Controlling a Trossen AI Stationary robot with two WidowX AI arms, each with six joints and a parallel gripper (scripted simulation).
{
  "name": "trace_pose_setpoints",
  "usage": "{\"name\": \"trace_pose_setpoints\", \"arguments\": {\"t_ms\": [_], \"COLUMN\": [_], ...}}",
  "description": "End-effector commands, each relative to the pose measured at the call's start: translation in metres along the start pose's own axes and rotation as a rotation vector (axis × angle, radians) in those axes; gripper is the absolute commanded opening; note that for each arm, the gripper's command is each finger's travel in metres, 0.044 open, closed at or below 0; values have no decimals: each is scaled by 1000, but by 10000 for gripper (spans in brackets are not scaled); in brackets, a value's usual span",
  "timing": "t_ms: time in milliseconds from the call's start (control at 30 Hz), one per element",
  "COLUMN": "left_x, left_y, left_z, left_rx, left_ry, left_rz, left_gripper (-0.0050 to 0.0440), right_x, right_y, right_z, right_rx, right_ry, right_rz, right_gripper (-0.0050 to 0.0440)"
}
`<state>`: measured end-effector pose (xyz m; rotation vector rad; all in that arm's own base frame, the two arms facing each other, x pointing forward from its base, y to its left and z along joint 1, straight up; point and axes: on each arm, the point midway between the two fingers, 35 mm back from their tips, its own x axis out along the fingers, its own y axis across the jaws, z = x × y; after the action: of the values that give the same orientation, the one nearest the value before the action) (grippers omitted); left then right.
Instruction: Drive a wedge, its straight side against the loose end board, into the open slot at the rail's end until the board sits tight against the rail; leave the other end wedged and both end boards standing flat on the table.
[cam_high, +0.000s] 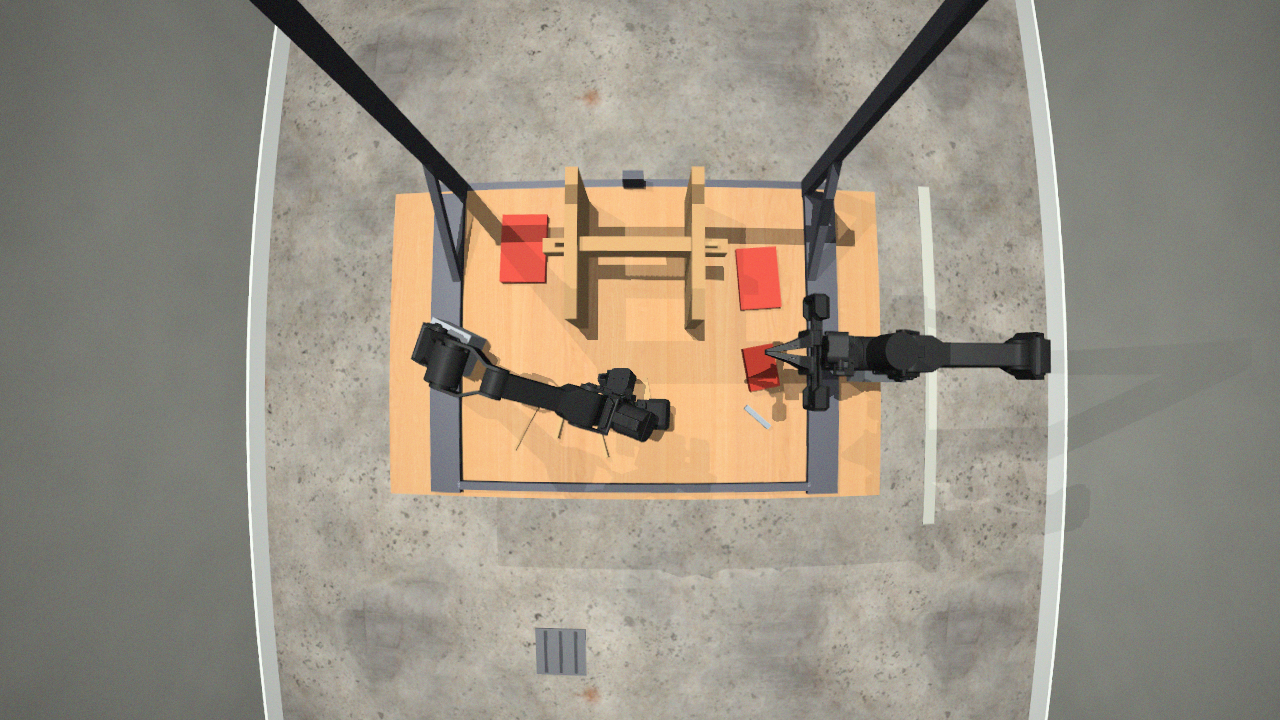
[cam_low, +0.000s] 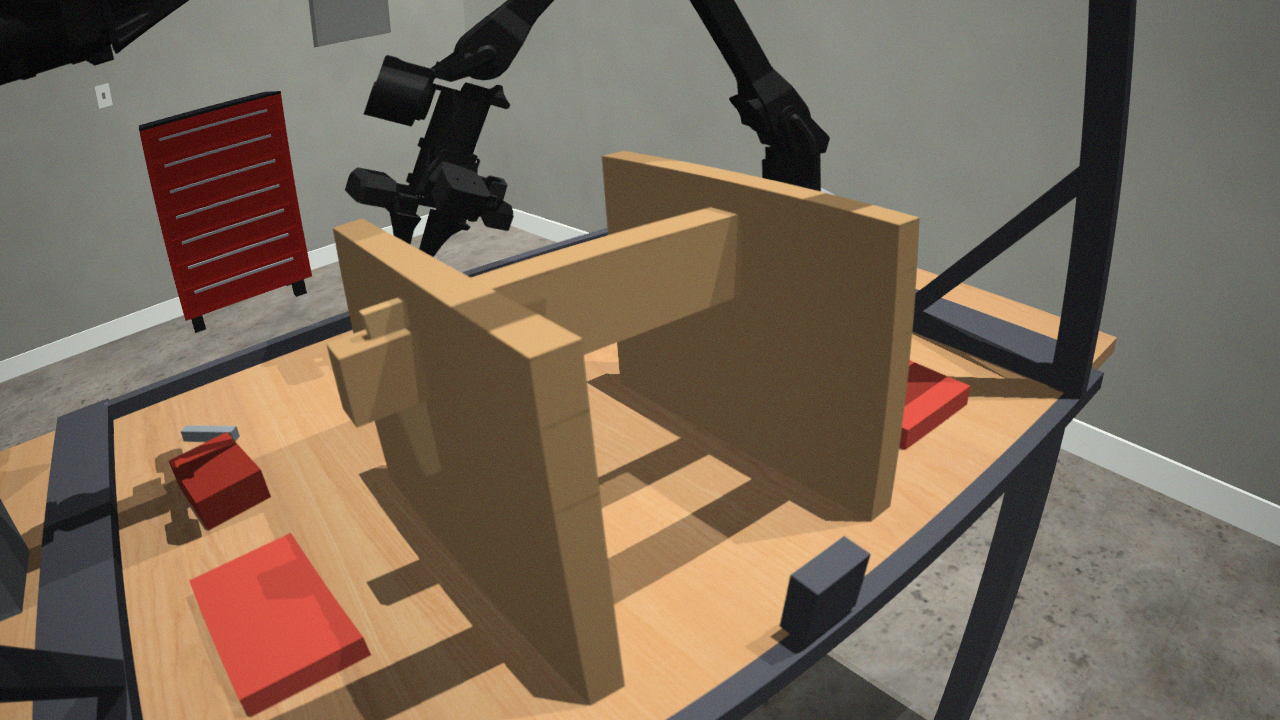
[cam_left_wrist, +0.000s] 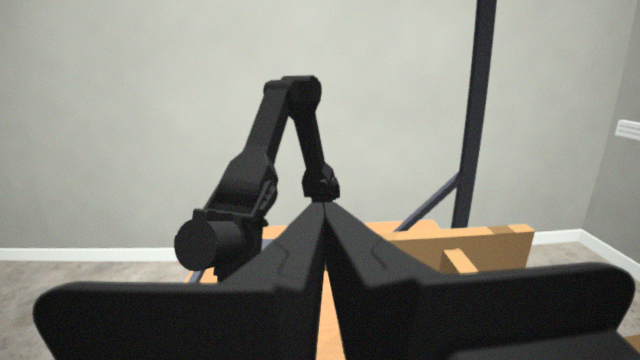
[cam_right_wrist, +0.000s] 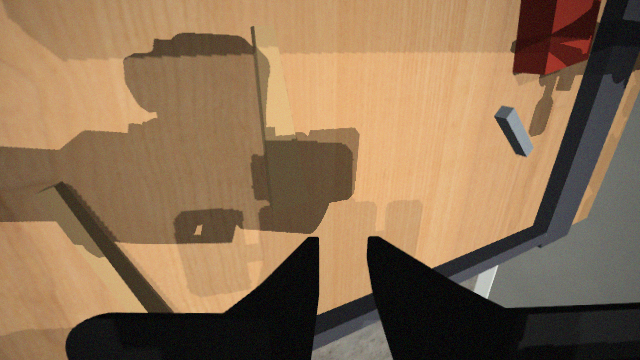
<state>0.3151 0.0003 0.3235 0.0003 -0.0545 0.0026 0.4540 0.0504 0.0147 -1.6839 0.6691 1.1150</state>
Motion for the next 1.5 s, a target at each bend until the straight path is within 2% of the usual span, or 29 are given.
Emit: {"name": "trace_pose_setpoints", "arguments": {"t_ms": [0, 167, 367, 433, 467, 600, 633, 800, 867, 1000, 1167, 1367, 1467], "left_x": [0, 0, 0, 0, 0, 0, 2, 1, 1, 0, 0, 0, 0], "left_y": [-1, -1, -1, -1, -1, -1, 0, 0, 0, 0, 0, 0, 0], "left_z": [10, 12, 13, 13, 13, 13, 11, 12, 12, 13, 13, 13, 13], "left_rx": [2, 2, 2, 2, 2, 1, -2, 0, 0, 0, 0, 0, 0], "left_ry": [-20, -24, -26, -26, -26, -25, -14, -21, -21, -23, -23, -23, -23], "left_rz": [-6, -5, -5, -5, -5, -5, -8, -4, -4, -4, -4, -4, -4], "left_gripper": [-50, -50, -50, -50, -50, -50, -50, -50, -50, -50, -50, -50, -50], "right_x": [-49, -81, -82, -71, -81, -84, -68, -45, -45, -27, -13, -8, -8], "right_y": [-25, -34, -36, -31, -34, -39, -32, 0, 0, 40, 87, 133, 137], "right_z": [-12, -18, -16, -15, -17, -20, -25, -49, -49, -70, -89, -103, -103], "right_rx": [177, 358, 370, 336, 333, 336, 335, 295, 295, 257, 245, 257, 257], "right_ry": [47, 55, 50, 50, 57, 57, 48, 10, 10, -67, -196, -364, -382], "right_rz": [-160, -272, -280, -244, -267, -280, -231, -81, -81, 71, 210, 308, 315], "right_gripper": [100, 100, 100, 100, 100, 100, 100, 100, 100, 100, 100, 100, 100]}}
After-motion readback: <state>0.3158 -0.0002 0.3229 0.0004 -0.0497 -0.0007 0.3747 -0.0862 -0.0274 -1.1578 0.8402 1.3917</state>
